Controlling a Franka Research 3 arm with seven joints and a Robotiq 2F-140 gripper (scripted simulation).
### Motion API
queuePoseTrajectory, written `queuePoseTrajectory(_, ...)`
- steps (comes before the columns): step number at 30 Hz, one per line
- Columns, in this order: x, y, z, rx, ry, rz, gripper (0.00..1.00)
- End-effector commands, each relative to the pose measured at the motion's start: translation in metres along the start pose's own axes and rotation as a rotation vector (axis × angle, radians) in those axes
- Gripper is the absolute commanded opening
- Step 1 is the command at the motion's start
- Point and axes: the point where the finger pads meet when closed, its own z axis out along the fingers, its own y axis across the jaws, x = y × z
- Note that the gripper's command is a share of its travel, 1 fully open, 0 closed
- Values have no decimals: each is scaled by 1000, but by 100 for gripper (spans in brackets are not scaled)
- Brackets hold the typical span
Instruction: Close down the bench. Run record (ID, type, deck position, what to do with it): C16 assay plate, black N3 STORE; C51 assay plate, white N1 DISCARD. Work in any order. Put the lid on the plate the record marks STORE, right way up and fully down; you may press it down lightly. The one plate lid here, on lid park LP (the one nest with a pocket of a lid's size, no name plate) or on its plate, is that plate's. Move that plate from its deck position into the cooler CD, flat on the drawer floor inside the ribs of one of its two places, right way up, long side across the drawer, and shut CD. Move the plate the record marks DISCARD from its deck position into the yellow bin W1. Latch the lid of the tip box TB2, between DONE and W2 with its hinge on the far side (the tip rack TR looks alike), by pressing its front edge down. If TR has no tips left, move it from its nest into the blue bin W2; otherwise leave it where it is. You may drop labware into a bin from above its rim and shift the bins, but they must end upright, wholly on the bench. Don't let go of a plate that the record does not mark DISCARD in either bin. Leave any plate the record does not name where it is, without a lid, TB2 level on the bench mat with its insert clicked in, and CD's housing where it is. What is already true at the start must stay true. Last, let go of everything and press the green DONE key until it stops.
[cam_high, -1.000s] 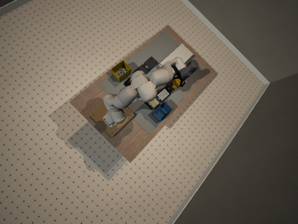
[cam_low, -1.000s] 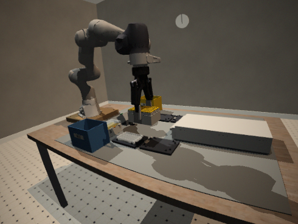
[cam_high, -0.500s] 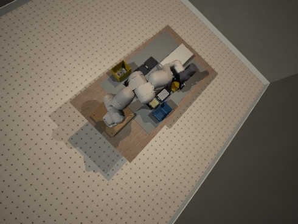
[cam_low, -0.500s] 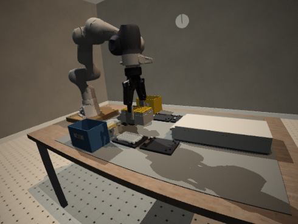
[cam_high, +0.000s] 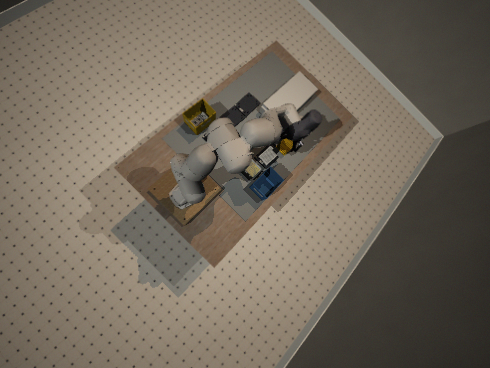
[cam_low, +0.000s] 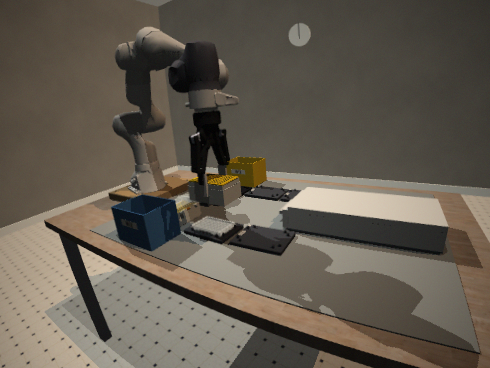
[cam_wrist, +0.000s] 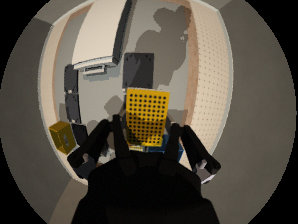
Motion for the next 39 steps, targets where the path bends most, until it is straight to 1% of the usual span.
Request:
queuePoseTrajectory(1,-5,7,-3,-5,13,-15,0)
queuePoseTrajectory(4,-13,10,-3,-5,13,-15,0)
queuePoseTrajectory(6,-13,10,-3,-5,13,-15,0)
queuePoseTrajectory(21,-50,24,-2,-5,13,-15,0)
queuePoseTrajectory(23,-50,24,-2,-5,13,-15,0)
queuePoseTrajectory(39,-87,38,-2,-5,13,-15,0)
